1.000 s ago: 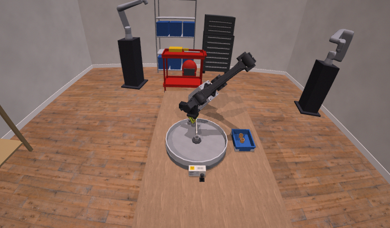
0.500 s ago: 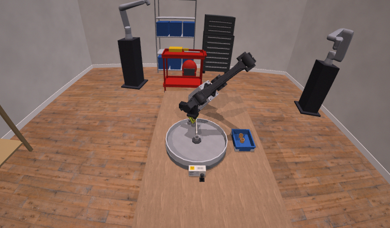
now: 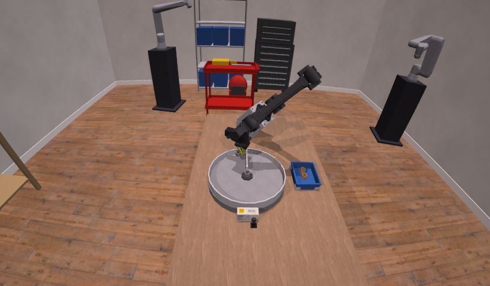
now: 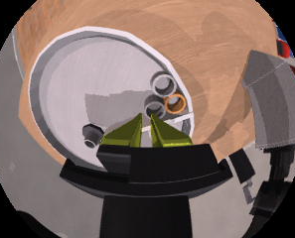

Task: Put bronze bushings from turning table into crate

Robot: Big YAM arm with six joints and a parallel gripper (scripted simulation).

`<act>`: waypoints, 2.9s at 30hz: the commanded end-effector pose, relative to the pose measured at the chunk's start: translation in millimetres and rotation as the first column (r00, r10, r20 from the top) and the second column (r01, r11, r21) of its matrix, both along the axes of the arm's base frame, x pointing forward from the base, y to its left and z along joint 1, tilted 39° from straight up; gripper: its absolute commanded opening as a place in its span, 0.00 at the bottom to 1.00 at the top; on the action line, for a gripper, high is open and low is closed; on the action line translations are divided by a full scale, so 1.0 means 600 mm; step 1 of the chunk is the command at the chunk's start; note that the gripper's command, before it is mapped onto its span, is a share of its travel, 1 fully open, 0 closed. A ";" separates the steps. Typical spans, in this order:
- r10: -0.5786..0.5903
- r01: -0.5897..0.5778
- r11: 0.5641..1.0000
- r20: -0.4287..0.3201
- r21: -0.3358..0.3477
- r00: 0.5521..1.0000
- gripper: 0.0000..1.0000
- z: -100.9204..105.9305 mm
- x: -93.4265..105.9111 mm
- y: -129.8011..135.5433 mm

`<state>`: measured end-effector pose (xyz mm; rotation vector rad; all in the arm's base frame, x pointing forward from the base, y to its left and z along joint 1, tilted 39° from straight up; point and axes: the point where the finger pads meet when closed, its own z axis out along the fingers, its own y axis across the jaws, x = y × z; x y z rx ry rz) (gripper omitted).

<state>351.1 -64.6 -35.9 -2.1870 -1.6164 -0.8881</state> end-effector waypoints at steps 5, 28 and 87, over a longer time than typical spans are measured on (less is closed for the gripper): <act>-0.004 0.004 1.000 0.010 -0.005 1.000 0.12 0.015 0.002 0.001; -0.002 0.003 1.000 0.020 -0.011 1.000 0.12 0.018 0.009 -0.002; -0.007 0.007 1.000 0.010 -0.006 1.000 0.12 -0.006 0.010 0.007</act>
